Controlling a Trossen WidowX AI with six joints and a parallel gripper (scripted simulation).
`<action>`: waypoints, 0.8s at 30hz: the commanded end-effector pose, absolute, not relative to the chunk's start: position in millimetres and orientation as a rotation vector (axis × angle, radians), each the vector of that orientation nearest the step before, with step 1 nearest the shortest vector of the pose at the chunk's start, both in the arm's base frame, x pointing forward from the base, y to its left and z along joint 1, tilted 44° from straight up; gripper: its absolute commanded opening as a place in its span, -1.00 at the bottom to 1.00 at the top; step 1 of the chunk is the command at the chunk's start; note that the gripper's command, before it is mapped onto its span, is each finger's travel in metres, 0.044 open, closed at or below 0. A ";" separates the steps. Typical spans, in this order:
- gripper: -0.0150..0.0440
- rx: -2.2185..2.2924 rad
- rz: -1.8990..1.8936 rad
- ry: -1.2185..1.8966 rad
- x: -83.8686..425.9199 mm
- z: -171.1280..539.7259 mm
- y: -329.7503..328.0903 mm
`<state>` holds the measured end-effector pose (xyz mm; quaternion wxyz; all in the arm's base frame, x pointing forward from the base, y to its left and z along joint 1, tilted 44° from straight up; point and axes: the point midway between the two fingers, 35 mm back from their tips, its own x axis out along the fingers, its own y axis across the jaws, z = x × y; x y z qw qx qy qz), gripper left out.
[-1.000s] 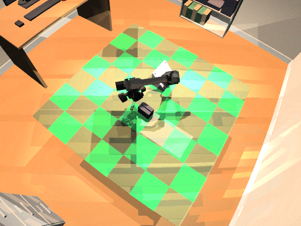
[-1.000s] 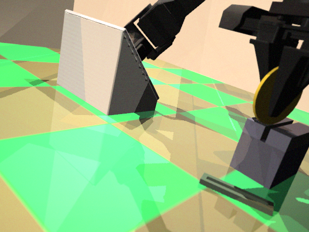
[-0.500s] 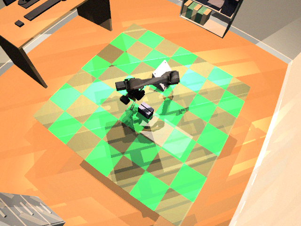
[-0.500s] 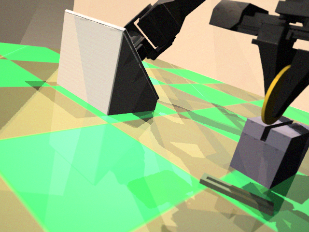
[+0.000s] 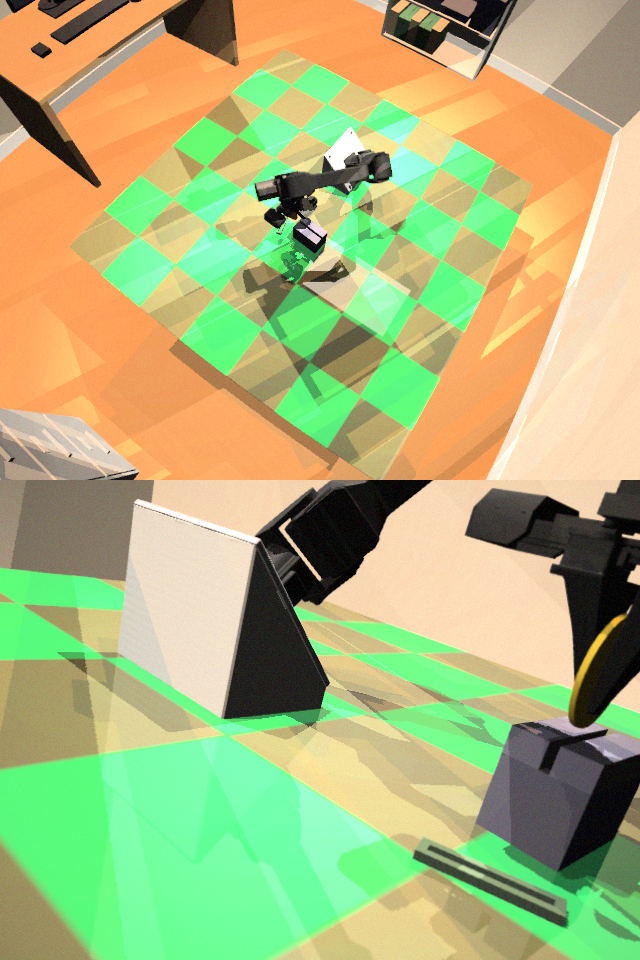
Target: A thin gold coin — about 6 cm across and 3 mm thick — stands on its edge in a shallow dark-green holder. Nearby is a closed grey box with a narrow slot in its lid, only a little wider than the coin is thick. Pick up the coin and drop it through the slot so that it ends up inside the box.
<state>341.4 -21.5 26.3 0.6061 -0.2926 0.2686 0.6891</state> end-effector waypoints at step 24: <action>-0.49 -0.663 1.592 0.621 321.8 72.1 25.6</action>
